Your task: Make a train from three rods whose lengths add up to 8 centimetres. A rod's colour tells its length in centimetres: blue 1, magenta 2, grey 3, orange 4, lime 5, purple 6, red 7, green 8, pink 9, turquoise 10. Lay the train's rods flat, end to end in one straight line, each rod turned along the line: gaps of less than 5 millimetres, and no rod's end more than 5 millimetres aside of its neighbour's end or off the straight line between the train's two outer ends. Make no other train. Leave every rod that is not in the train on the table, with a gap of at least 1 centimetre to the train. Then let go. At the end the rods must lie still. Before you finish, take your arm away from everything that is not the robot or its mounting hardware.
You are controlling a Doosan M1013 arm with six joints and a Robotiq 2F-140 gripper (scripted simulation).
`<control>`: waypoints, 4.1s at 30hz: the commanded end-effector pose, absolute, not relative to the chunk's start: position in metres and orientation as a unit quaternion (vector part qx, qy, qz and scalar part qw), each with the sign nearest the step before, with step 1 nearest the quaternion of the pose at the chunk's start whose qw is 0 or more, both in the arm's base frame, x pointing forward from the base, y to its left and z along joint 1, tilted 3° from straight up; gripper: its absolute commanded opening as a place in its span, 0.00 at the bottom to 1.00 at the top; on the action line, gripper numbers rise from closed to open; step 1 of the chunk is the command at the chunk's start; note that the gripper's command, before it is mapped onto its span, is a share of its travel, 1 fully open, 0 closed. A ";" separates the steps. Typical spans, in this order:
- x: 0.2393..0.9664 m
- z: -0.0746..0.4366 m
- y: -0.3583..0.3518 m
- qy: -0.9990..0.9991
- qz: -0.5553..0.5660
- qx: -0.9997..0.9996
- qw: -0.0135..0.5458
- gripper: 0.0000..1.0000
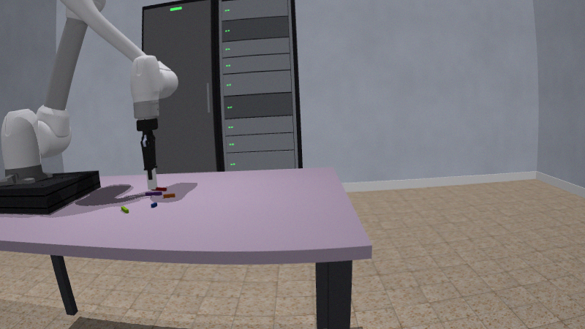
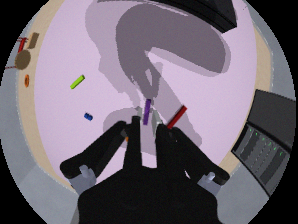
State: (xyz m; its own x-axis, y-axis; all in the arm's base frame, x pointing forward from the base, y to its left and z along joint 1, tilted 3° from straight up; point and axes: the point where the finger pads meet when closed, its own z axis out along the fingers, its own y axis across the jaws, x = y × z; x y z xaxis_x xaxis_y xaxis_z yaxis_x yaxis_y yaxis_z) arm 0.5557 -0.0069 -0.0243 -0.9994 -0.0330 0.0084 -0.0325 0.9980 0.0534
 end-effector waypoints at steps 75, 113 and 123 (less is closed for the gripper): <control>0.556 -0.044 -0.006 -0.999 -0.027 0.016 0.005 0.15; 0.555 -0.047 -0.006 -0.999 -0.027 0.016 0.005 0.15; 0.555 -0.047 -0.006 -0.999 -0.027 0.016 0.005 0.03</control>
State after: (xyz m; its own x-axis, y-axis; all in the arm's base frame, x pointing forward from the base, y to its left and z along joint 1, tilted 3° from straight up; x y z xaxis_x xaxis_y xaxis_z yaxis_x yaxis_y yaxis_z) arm 0.5555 -0.0057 -0.0471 -0.9994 -0.0330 0.0084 -0.0325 0.9980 0.0534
